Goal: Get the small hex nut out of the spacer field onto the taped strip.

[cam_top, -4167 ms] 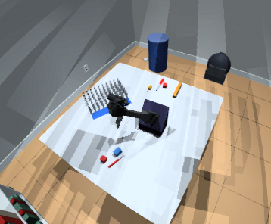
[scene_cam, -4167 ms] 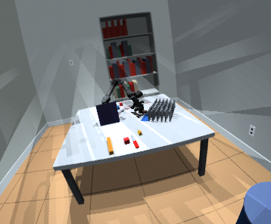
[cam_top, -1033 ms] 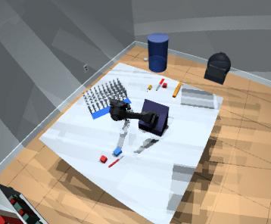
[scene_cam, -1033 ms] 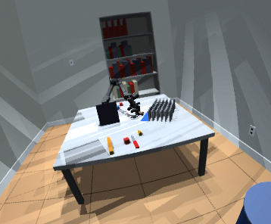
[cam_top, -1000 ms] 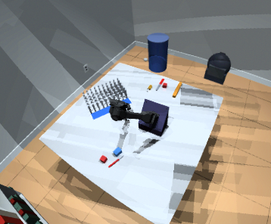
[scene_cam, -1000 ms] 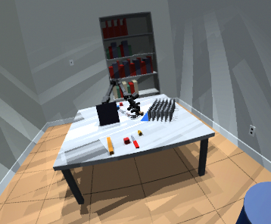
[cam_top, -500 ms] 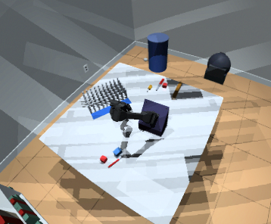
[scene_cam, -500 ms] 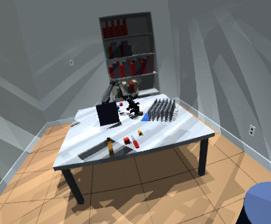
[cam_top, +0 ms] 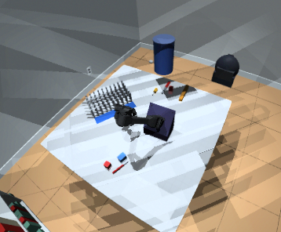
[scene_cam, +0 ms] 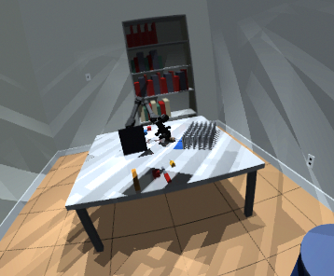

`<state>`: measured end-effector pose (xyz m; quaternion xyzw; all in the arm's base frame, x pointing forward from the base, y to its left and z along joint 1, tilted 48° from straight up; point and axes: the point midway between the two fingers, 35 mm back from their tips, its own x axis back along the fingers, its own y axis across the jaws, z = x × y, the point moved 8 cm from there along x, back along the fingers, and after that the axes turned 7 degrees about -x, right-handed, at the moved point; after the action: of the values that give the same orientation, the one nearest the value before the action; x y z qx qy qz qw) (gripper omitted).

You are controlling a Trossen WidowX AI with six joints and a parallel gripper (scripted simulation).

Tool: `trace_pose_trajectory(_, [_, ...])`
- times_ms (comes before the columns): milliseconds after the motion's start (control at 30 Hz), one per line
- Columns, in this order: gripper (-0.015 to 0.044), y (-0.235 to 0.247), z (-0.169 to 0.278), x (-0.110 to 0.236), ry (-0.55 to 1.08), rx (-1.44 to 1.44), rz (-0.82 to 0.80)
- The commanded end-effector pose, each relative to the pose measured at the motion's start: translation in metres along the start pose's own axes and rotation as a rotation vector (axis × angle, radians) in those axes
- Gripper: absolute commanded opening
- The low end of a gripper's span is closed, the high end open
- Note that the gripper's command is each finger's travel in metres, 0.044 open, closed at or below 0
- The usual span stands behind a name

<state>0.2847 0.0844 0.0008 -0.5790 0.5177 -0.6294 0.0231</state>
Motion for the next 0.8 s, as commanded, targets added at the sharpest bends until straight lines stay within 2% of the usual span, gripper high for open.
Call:
trace_pose_trajectory(0, [0.0000, 0.001, -0.003, 0.002, 0.004, -0.005, -0.002])
trace_pose_trajectory(767, [0.0000, 0.003, -0.017, 0.008, 0.003, -0.006, -0.002])
